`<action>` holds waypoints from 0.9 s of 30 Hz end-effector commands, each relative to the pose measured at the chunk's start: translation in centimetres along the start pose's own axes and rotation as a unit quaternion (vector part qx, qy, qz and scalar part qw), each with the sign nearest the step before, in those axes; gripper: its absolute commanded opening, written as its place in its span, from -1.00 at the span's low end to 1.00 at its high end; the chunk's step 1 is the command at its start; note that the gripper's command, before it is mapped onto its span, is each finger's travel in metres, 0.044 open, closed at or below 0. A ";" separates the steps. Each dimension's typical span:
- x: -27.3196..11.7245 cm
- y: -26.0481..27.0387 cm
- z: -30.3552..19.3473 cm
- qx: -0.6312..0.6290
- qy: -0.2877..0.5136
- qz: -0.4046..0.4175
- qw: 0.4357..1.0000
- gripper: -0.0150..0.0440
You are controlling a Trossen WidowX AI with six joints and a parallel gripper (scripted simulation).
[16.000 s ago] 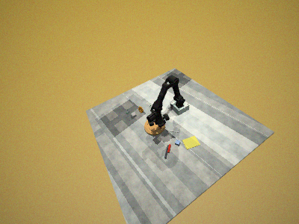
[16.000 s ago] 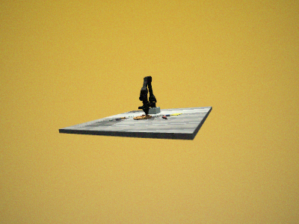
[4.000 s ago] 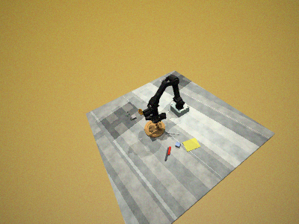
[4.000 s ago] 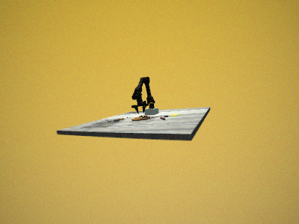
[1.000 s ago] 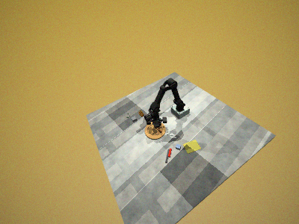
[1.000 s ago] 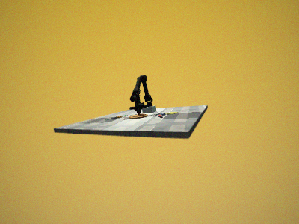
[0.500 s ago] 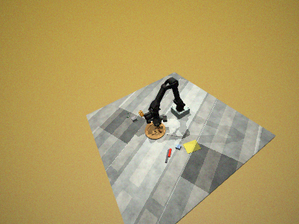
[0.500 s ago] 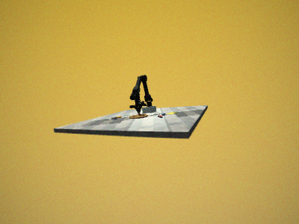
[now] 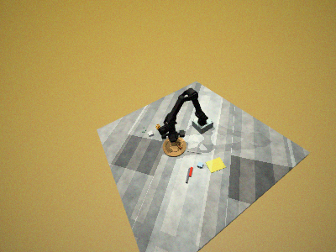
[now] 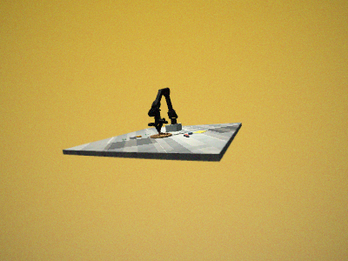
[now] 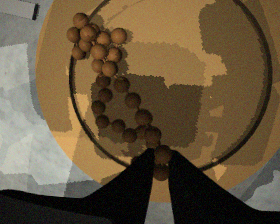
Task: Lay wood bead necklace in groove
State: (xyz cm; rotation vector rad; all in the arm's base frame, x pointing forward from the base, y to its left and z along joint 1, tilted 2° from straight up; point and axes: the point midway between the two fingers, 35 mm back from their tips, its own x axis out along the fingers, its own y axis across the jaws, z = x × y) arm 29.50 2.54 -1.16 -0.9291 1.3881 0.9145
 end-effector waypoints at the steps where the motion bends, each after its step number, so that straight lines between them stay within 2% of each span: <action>1: -0.1 -0.8 -0.1 -0.002 0.001 -0.002 1.000 -0.49; 24: 1.4 -0.8 -0.1 -0.002 0.001 -0.002 1.000 -0.49; 27: 1.1 -1.0 0.1 0.000 -0.002 -0.004 1.000 -0.22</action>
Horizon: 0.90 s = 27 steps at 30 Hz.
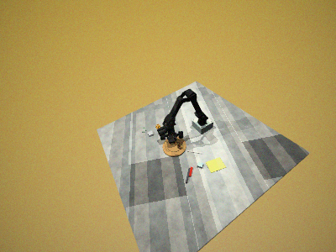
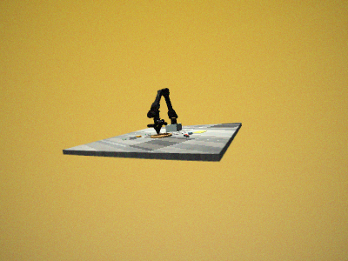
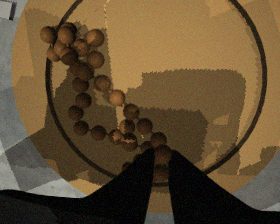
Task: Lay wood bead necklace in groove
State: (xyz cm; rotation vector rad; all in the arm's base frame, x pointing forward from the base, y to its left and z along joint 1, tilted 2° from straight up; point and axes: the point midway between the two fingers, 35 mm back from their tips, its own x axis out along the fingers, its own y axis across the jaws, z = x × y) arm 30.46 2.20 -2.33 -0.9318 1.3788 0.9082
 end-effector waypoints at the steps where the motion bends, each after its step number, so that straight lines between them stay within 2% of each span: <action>1: 0.0 0.0 0.0 0.000 0.000 0.001 1.000 -0.14; 14: -1.1 0.2 -0.1 -0.002 0.003 0.003 1.000 1.00; 27: -1.3 0.2 -0.1 -0.002 0.003 0.003 1.000 1.00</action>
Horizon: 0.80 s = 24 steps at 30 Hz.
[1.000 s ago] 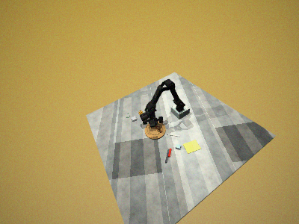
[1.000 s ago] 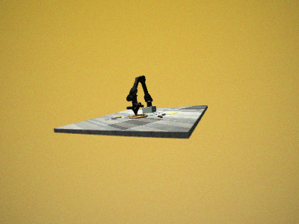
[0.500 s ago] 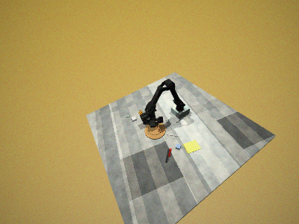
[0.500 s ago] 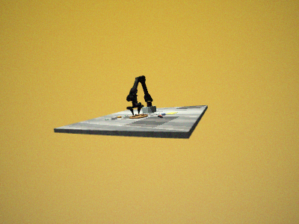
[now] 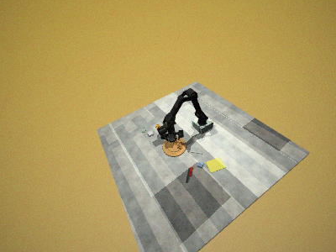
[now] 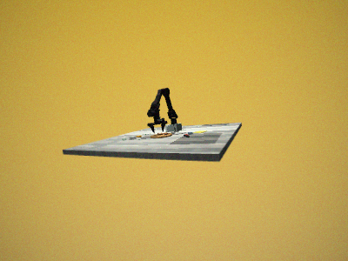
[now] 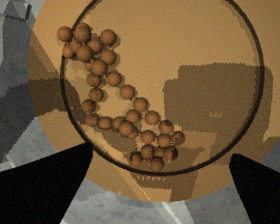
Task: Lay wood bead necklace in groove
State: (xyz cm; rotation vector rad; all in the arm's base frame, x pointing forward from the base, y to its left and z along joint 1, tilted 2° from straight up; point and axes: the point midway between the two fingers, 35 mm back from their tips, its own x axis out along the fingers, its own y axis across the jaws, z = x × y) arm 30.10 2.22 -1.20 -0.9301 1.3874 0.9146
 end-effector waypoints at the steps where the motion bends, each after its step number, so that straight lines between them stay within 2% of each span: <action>1: -0.1 -0.1 0.0 -0.001 0.001 -0.002 1.000 1.00; 15: -0.1 -0.1 0.0 -0.001 0.001 -0.002 1.000 1.00; 24: -2.0 4.2 3.1 0.109 -0.001 0.000 0.994 0.20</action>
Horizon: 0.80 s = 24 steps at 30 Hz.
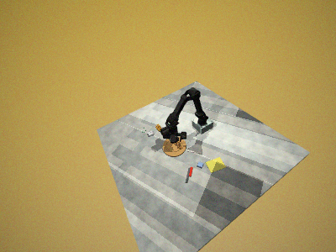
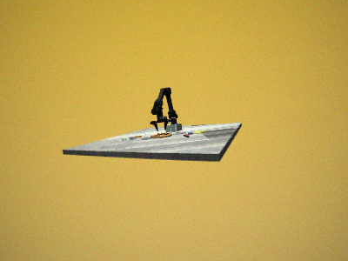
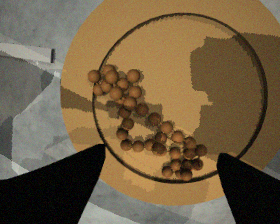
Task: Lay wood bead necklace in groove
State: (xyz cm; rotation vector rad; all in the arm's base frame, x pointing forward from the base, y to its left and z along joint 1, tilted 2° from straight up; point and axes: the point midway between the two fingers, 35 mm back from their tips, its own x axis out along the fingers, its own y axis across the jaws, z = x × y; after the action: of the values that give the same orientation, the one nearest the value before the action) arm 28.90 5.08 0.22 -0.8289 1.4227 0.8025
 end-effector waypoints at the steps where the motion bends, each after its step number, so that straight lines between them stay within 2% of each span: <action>1: -0.7 2.5 0.8 0.048 0.002 0.005 0.999 0.11; 3: -0.7 2.6 0.9 0.050 0.002 0.005 0.999 -0.07; 4: -0.7 2.6 0.9 0.050 0.002 0.005 0.999 -0.08; 24: 1.1 2.4 1.0 0.048 -0.001 0.002 0.999 -0.08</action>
State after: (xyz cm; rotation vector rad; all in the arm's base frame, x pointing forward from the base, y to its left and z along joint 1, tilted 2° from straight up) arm 27.59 7.18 -0.36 -0.7539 1.4424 0.7305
